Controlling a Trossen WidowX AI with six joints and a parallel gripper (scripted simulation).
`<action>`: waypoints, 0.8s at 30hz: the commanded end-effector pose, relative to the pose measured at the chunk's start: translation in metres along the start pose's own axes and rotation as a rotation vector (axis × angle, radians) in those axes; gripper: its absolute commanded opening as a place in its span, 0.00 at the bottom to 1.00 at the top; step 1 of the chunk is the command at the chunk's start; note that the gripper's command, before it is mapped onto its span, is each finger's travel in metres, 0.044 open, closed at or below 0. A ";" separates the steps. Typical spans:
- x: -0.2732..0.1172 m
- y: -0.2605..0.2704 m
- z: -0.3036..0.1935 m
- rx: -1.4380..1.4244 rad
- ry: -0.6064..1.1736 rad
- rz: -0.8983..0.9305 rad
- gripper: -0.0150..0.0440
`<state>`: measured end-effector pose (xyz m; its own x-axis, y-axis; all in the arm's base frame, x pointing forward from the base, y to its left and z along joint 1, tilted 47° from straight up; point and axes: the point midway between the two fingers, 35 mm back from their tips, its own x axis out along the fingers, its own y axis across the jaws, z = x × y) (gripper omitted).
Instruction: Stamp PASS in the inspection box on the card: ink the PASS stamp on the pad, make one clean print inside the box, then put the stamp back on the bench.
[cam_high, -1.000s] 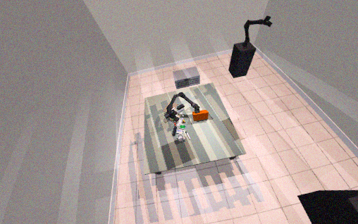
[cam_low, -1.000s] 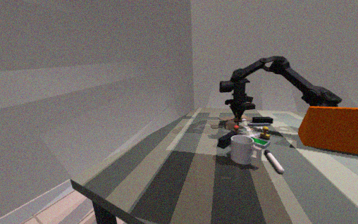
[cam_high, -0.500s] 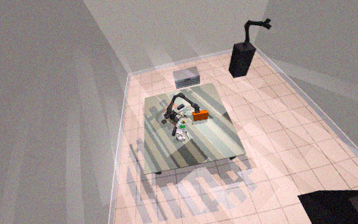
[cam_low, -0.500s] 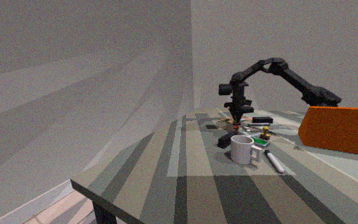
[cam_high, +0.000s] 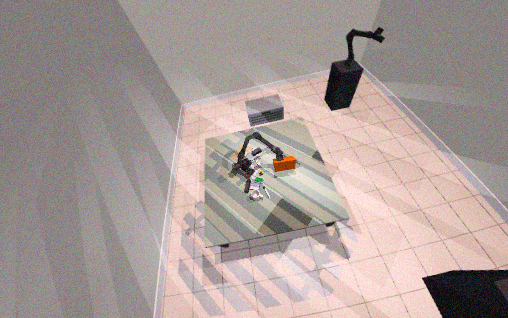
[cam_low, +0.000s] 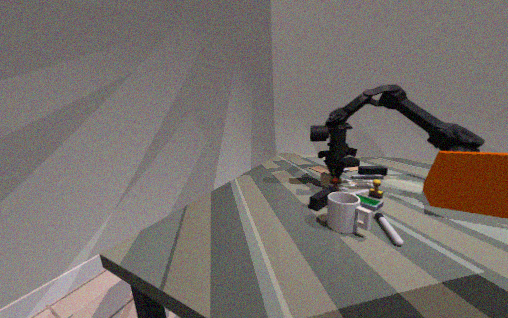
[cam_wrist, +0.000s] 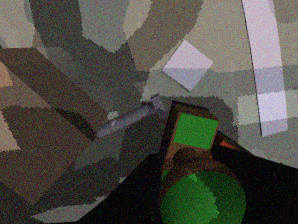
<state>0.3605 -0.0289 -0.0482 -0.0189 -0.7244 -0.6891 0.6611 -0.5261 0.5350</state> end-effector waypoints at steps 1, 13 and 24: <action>0.009 -0.001 0.002 -0.004 -0.008 0.000 0.25; 0.026 -0.001 0.004 -0.004 -0.010 0.002 0.25; 0.023 -0.001 0.002 -0.002 -0.003 0.002 0.48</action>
<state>0.3572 -0.0466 -0.0640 -0.0216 -0.7272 -0.6861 0.6629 -0.5241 0.5346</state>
